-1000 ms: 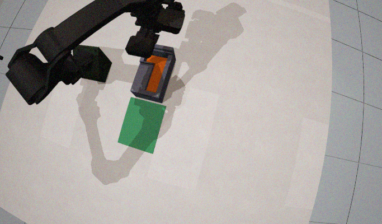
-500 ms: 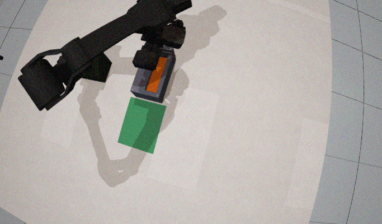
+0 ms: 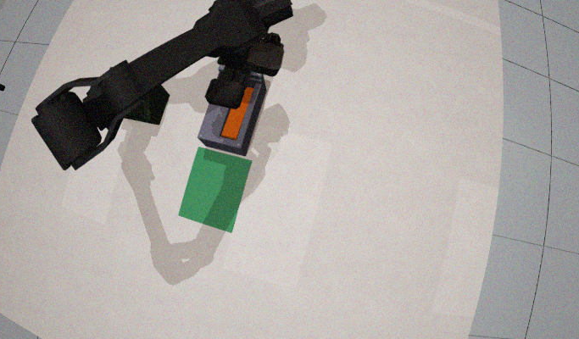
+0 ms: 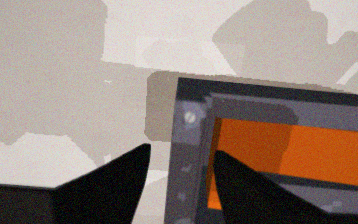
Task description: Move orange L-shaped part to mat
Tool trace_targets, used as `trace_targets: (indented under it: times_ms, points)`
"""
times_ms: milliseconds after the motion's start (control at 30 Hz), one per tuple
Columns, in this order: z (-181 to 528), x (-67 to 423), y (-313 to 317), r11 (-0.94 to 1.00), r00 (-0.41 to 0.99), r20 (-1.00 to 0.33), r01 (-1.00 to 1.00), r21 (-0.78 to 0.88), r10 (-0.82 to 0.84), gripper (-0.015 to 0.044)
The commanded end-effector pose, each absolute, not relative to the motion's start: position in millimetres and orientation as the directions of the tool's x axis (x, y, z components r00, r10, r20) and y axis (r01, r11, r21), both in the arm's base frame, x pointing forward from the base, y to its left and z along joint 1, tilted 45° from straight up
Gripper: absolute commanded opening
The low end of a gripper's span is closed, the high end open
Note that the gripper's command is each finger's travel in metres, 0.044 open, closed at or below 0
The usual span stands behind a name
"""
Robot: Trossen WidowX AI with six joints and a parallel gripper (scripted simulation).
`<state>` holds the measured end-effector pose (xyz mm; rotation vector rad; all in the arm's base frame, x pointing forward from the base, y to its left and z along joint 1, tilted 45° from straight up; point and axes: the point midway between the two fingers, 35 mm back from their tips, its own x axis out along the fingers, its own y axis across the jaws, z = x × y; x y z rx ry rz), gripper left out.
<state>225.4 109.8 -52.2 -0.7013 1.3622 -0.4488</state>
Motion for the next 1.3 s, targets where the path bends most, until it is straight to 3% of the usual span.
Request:
trace_targets:
  times_ms: [0, 1267]
  points:
    - [-58.5, 224.9, 100.2, 0.709, 0.163, -0.716, -0.108, -0.697, -0.678, 0.018]
    - [-68.1, 226.7, 90.3, 0.708, 0.163, -0.715, -0.108, -0.697, -0.679, 0.018]
